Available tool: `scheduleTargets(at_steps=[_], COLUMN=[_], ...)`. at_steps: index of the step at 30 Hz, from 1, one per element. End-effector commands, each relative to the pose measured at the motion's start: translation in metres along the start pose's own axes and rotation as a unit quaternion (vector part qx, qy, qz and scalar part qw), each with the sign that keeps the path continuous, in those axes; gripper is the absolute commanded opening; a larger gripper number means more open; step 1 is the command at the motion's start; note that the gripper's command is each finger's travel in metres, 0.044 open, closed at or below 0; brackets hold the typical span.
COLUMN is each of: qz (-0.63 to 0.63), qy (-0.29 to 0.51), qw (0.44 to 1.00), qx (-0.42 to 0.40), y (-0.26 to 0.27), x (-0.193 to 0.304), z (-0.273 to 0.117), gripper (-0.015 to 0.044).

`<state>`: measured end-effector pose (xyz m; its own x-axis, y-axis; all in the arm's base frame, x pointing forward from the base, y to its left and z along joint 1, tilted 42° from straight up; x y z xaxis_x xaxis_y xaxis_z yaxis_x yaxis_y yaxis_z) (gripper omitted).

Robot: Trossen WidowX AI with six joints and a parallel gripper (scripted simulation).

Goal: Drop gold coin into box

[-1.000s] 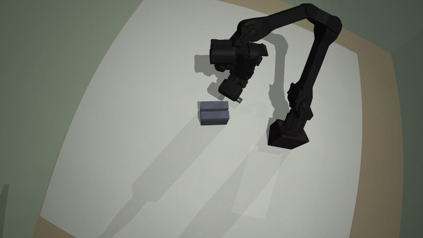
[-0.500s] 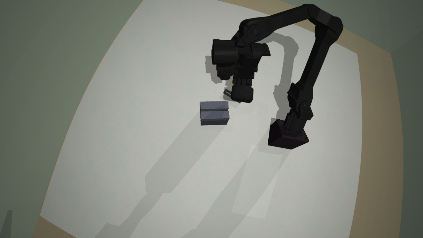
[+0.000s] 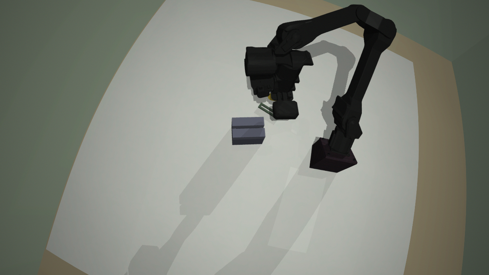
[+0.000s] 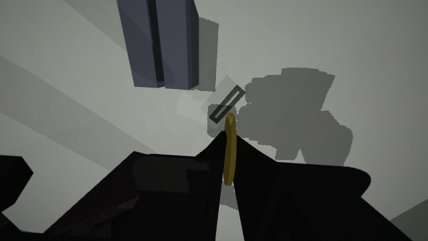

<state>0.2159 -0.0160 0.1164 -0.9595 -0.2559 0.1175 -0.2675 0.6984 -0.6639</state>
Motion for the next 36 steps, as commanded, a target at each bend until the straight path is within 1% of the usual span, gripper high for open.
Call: scheduleTargets(at_steps=[1, 36], qz=[-0.001, 0.002], qy=[-0.001, -0.003], qw=[1.000, 1.000], qx=[-0.003, -0.005], y=[0.006, 0.064], x=[-0.009, -0.070], z=[-0.001, -0.002], gripper=[0.0000, 0.0000])
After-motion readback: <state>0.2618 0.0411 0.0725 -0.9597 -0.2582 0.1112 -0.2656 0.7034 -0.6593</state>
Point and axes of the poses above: the point midway between the two fingers, 35 mm back from their tips, its own z axis out along the fingers, its own y axis across the jaws, x = y × z, the point moved 2 cm from there along -z, back along the fingers, and after that the axes turned 3 degrees about z, right-handed, at the moved point
